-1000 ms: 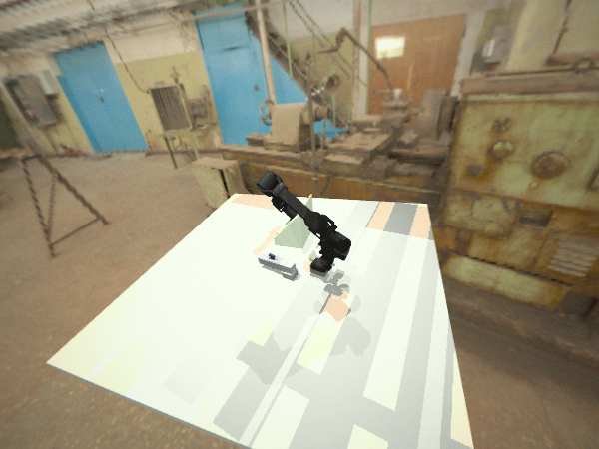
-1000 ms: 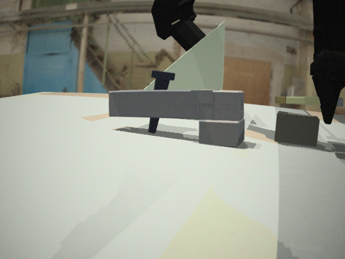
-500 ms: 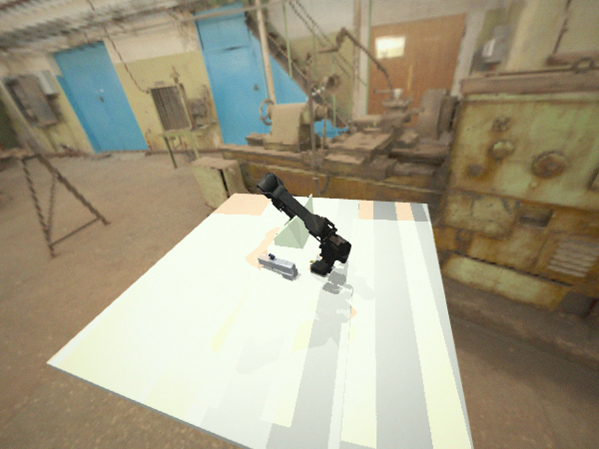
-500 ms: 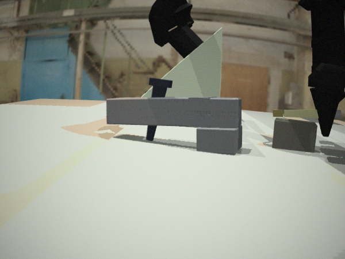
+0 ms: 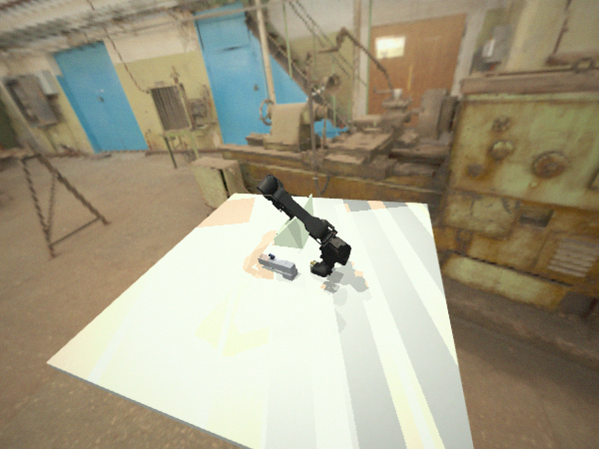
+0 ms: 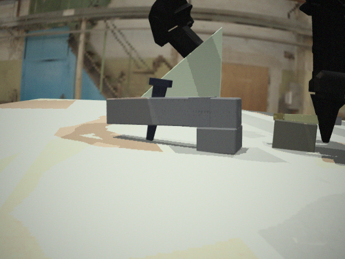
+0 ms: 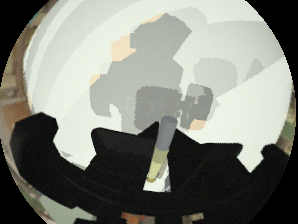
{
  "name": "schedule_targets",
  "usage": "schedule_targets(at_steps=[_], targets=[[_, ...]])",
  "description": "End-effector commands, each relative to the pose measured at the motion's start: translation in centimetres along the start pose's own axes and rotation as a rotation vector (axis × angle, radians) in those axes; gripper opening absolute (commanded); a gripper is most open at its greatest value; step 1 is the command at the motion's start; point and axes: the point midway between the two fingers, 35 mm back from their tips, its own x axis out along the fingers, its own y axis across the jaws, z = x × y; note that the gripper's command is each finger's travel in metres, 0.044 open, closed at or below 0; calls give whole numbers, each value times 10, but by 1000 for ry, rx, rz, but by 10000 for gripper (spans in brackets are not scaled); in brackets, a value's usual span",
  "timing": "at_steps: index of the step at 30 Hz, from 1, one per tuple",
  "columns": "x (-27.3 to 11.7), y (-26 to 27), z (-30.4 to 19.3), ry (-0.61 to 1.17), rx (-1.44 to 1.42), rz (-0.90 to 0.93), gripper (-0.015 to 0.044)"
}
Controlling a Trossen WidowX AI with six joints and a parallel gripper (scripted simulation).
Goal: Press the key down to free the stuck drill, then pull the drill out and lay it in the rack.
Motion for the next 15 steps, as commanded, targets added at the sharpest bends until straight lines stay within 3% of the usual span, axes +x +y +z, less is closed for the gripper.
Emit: schedule_targets(at_steps=[1, 15], targets=[[7, 2, -2, 11, -9, 2, 0], [11, 4, -3, 12, -9, 2, 0]])
